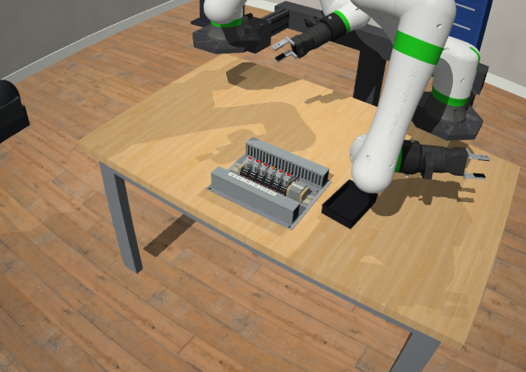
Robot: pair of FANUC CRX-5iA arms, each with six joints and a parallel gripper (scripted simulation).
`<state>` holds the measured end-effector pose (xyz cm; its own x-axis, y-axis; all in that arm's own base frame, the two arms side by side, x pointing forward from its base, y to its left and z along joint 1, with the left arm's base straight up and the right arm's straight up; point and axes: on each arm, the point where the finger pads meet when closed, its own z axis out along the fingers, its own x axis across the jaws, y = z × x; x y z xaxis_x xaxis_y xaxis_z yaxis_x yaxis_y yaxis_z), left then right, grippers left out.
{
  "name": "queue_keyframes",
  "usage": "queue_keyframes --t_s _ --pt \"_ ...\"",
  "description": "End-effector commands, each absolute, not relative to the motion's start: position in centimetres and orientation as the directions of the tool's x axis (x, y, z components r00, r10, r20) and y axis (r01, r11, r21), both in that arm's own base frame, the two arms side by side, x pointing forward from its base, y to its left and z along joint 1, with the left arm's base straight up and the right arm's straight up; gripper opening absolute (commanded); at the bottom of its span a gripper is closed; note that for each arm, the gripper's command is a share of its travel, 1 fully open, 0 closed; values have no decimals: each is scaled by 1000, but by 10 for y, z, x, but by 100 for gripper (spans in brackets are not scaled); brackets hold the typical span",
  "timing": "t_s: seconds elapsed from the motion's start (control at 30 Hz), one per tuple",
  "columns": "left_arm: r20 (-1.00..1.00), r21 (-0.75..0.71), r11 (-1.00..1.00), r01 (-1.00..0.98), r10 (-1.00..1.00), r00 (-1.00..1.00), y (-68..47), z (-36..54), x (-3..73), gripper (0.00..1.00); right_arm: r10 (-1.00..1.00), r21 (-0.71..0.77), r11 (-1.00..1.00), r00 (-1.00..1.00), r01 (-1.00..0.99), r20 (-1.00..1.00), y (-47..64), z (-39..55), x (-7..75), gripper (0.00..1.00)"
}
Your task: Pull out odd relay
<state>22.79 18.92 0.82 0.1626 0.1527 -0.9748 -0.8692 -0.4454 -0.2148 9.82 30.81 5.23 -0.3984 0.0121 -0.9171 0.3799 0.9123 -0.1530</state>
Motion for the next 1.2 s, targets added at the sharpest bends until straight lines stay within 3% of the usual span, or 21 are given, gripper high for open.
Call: queue_keyframes --t_s 0.0,0.5,0.83,0.93,1.17 --pt "-969 -242 -475 -846 159 188 191 9 225 100 13 -152 913 -398 380 -917 308 53 98 100" --pt "-895 -439 -670 -599 266 358 207 10 203 100 13 -152 913 -398 380 -917 308 53 98 100" --pt "-748 -616 -762 -199 487 451 224 16 186 100 13 -152 913 -398 380 -917 308 53 98 100" --pt "-728 -631 -761 -150 516 451 227 17 184 100 13 -152 913 -398 380 -917 308 53 98 100" --pt "-568 -712 -669 212 727 385 246 27 176 100 13 -152 913 -398 380 -917 308 53 98 100"
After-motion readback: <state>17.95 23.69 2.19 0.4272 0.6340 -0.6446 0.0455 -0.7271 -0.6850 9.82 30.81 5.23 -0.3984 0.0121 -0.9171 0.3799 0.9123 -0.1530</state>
